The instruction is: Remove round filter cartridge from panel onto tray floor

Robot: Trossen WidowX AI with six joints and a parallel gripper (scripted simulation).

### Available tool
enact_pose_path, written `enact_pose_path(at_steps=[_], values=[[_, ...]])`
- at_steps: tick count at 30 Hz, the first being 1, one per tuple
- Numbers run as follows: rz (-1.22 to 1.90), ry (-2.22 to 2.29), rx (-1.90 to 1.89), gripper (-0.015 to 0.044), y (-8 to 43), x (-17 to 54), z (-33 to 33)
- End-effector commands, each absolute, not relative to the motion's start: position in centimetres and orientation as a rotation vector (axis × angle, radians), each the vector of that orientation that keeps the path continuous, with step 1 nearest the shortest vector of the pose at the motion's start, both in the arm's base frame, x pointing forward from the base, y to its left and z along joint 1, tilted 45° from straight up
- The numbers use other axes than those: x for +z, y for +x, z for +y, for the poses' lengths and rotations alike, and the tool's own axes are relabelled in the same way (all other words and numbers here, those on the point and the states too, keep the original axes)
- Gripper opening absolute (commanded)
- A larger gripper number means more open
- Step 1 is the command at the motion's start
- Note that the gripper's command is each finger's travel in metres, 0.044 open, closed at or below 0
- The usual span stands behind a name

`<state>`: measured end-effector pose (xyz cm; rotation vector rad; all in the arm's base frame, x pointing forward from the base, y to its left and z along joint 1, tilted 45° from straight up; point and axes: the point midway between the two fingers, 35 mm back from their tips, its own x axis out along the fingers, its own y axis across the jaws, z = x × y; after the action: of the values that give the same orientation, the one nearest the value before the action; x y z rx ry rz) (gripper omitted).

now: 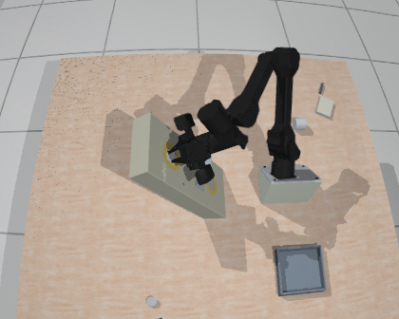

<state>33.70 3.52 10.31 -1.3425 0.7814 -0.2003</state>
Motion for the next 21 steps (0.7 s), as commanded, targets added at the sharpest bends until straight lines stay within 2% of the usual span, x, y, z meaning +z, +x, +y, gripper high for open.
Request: enact_pose_path(at_steps=[1, 21], values=[[0.775, -1.290, -0.221, 0.0000, 33.87, 10.21, 3.28], [0.629, -0.660, -0.437, 0.0000, 34.02, 10.07, 3.06]])
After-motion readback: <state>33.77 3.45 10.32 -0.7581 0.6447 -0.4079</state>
